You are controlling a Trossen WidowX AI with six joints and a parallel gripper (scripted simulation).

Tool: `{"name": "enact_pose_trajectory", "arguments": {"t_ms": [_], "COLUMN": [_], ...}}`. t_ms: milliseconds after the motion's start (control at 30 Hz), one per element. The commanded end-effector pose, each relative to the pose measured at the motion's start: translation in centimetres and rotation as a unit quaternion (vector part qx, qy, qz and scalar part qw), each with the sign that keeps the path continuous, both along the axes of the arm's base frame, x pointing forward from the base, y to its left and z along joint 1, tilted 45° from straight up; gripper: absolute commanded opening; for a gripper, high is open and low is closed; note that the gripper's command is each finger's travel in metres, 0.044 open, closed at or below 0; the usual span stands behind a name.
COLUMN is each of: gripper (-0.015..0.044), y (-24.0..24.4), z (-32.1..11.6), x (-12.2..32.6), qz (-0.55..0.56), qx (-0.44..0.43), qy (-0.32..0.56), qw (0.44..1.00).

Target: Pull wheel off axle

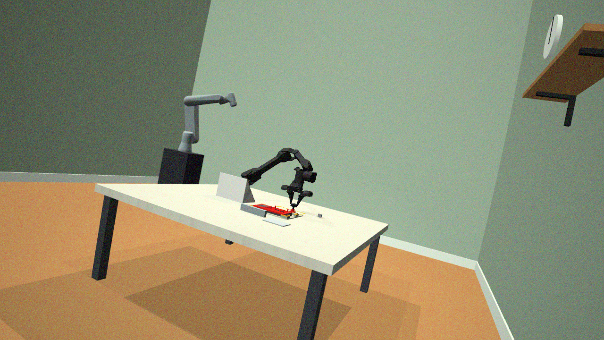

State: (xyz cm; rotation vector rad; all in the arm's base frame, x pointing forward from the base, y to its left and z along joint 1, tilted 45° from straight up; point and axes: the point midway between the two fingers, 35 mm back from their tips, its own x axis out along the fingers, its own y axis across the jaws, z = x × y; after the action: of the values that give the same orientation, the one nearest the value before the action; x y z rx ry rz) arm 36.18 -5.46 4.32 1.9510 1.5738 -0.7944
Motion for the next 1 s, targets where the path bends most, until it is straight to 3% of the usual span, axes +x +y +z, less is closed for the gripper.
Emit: {"name": "enact_pose_trajectory", "arguments": {"t_ms": [0,967], "gripper": [0.0,0.0], "y": [-0.37,-1.02], "z": [0.35,1.02], "x": [0.01,-0.17], "qz": [-0.001,-0.002], "qx": [-0.003,-0.002], "qy": [-0.004,-0.004], "qw": [1.0,1.0]}}
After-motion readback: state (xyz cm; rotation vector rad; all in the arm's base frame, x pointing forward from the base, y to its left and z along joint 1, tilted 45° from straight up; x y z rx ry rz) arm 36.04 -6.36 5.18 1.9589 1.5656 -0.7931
